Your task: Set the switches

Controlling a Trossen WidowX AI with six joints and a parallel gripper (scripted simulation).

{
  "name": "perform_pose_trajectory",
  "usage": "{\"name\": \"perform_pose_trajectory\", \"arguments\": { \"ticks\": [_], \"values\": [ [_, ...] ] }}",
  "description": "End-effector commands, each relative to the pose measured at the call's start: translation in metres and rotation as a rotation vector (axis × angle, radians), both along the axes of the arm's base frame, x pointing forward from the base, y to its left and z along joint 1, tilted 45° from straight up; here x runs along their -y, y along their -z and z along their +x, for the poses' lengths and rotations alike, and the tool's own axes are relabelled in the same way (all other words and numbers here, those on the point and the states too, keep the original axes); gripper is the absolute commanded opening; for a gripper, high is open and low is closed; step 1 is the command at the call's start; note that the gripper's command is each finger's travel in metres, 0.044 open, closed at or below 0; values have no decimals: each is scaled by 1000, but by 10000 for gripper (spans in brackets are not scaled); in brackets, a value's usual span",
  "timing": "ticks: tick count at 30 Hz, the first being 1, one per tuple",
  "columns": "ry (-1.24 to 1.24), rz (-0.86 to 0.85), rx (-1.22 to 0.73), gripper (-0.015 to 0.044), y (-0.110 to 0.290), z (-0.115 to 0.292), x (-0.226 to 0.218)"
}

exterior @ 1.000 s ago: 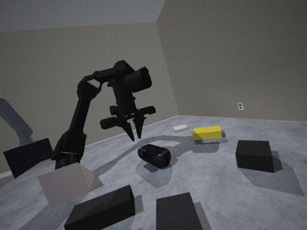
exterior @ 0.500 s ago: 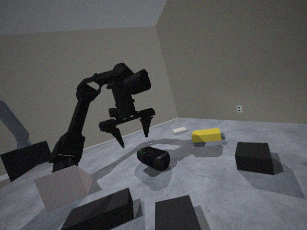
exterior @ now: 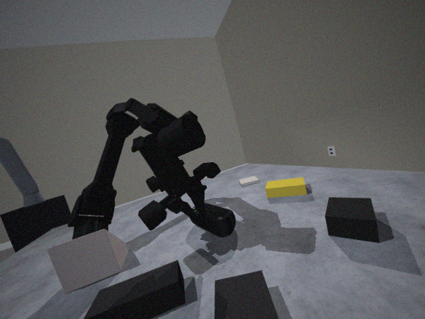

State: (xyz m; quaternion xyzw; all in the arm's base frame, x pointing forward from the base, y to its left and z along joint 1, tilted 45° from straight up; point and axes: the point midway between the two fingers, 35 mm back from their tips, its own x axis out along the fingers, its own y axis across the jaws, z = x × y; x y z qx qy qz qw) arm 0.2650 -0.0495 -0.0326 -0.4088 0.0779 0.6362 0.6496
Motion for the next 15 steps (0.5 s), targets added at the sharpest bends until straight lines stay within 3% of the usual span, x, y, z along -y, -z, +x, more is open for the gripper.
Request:
{"name": "perform_pose_trajectory", "arguments": {
  "ticks": [1, 15],
  "values": [
    [5, 4, 16, 0, 1, 1, 1],
    [5, 3, 16, 0, 9, 1, -6]
  ]
}}
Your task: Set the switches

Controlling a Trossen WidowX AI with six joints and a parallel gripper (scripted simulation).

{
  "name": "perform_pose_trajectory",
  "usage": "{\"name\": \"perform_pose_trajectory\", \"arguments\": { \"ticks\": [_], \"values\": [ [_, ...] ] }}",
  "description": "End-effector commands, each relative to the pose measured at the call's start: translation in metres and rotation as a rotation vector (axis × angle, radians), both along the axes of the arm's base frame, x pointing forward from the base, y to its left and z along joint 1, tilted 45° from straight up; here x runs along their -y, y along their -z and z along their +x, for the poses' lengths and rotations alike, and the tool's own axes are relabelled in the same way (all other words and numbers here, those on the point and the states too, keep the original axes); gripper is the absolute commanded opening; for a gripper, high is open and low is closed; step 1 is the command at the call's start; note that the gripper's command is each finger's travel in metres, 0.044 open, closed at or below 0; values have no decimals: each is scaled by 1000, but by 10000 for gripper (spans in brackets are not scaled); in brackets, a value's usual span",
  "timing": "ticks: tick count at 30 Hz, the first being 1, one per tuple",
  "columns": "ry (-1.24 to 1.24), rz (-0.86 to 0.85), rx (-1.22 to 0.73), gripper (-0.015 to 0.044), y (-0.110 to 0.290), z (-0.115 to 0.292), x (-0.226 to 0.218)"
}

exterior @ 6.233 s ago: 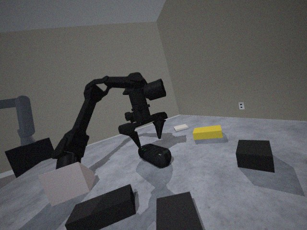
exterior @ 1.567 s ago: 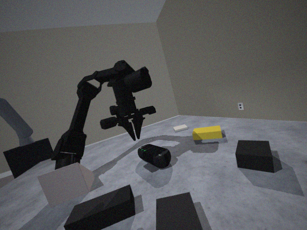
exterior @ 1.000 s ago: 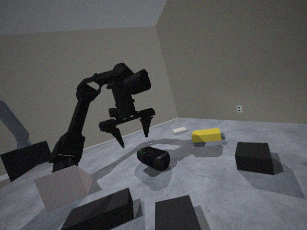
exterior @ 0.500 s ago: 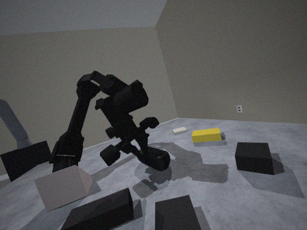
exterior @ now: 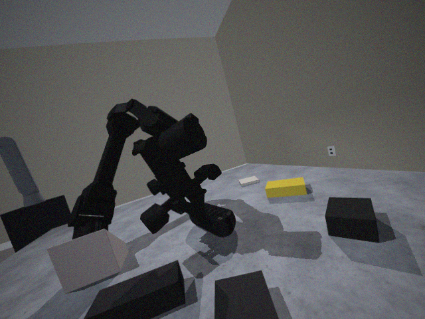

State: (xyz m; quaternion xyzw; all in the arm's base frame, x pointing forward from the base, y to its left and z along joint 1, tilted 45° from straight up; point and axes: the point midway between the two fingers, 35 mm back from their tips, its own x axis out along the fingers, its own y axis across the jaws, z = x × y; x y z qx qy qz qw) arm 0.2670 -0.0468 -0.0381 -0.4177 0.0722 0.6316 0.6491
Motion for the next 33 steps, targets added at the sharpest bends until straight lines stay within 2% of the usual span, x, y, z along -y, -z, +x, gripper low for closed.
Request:
{"name": "perform_pose_trajectory", "arguments": {
  "ticks": [1, 33],
  "values": [
    [6, 8, -7, 0, 5, -1, -5],
    [5, 11, -6, 0, 33, -4, -34]
  ]
}}
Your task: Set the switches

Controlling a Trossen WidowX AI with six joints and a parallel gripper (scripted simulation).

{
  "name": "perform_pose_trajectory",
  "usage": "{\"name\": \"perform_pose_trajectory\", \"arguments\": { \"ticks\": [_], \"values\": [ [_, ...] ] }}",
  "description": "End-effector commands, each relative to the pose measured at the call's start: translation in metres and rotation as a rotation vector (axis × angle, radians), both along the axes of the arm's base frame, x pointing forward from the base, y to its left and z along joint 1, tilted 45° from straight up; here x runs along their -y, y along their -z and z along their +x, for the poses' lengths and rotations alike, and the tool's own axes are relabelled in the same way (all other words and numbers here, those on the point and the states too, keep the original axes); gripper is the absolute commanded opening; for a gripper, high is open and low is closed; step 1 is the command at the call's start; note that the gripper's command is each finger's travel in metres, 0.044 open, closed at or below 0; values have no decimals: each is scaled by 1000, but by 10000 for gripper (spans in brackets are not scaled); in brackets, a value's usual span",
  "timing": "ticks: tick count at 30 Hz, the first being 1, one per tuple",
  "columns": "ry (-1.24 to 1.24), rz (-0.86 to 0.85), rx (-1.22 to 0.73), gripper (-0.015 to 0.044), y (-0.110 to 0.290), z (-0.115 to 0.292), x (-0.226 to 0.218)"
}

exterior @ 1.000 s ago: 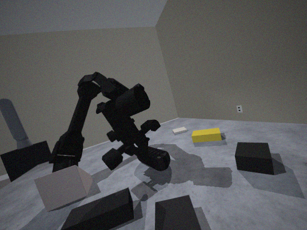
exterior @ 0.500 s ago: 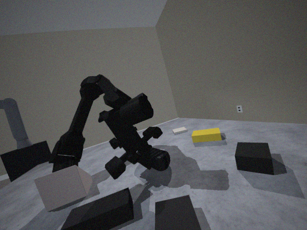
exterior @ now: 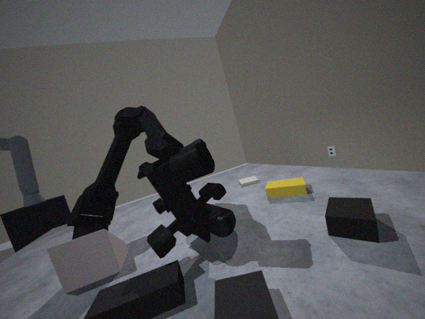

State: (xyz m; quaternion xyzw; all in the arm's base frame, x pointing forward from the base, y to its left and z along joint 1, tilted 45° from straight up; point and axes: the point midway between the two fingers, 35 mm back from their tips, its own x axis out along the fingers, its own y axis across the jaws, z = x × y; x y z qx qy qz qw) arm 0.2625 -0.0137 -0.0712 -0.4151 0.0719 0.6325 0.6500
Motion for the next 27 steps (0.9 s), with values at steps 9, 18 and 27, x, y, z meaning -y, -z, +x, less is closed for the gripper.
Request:
{"name": "perform_pose_trajectory", "arguments": {
  "ticks": [9, 18, 27],
  "values": [
    [5, 6, -3, 0, -1, 4, -2],
    [5, 6, -2, 0, -1, 7, -4],
    [5, 7, -2, 0, -2, 10, -5]
  ]
}}
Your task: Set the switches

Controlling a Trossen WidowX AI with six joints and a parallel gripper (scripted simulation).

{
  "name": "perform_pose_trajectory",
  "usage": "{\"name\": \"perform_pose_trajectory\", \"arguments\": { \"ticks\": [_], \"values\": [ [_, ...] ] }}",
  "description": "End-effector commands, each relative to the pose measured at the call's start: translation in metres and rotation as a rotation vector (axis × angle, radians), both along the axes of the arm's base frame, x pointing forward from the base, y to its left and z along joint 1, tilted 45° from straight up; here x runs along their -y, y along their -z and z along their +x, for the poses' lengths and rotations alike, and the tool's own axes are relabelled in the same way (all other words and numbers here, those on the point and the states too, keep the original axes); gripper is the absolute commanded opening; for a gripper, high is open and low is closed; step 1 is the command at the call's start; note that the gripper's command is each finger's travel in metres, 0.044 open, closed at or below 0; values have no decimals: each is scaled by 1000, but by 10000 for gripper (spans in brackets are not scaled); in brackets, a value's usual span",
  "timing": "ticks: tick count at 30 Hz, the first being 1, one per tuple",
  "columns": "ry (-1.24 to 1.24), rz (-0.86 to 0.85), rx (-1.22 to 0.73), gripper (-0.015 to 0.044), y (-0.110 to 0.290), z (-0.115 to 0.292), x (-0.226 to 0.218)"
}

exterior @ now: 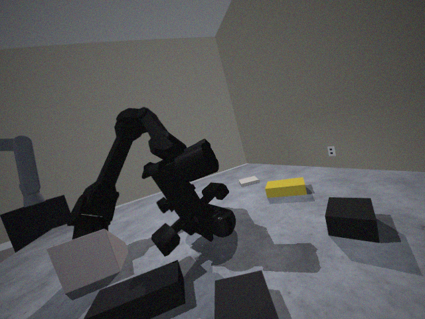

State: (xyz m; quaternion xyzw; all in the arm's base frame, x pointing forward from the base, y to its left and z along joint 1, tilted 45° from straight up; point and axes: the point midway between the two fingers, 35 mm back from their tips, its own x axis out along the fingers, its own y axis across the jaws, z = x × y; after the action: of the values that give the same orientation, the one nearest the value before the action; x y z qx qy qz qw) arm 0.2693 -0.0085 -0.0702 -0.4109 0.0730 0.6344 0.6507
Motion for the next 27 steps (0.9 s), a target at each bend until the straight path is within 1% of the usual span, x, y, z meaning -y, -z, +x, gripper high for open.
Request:
{"name": "perform_pose_trajectory", "arguments": {
  "ticks": [1, 12, 27],
  "values": [
    [5, 2, 6, 0, -2, 4, 0],
    [5, 2, 6, 0, -3, 8, -1],
    [6, 0, 6, 0, -7, 25, -7]
  ]
}}
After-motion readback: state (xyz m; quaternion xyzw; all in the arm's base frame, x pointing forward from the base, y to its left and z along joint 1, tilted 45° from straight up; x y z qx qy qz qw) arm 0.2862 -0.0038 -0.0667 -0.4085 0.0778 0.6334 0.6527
